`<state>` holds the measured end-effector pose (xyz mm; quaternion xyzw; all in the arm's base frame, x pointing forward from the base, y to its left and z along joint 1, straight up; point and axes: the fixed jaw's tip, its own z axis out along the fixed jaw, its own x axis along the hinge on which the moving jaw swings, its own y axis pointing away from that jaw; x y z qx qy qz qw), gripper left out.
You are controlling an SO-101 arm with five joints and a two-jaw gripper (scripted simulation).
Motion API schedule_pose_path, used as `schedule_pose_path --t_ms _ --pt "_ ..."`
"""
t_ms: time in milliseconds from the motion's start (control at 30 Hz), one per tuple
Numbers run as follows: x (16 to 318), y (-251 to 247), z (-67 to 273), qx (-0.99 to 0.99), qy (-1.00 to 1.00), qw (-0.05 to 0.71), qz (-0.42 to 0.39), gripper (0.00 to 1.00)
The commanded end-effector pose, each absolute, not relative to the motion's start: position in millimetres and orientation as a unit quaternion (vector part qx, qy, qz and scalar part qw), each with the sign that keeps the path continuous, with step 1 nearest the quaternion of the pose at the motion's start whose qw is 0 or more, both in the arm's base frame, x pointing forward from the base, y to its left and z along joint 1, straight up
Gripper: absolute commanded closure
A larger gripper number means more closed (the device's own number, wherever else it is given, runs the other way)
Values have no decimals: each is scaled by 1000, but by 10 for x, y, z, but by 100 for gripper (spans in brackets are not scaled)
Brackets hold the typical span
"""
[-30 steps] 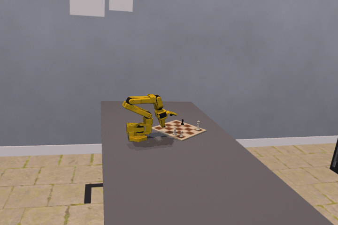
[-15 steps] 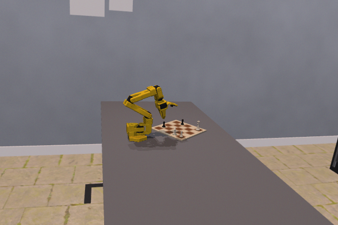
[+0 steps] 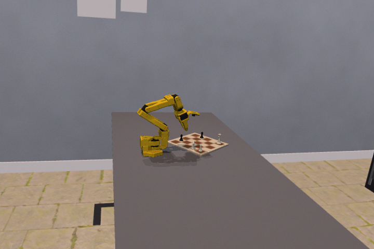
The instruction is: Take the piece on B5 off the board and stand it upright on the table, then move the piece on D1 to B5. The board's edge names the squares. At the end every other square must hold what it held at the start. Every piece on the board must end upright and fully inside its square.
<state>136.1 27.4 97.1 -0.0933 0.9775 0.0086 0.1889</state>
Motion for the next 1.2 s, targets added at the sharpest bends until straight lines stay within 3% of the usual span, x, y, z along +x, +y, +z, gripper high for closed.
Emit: schedule_pose_path --t_ms 0,200,1167 --pt "1602 272 921 -65 971 231 12 91" --pt "1777 268 905 -47 962 268 15 87" --pt "1751 250 837 -43 962 268 14 87"
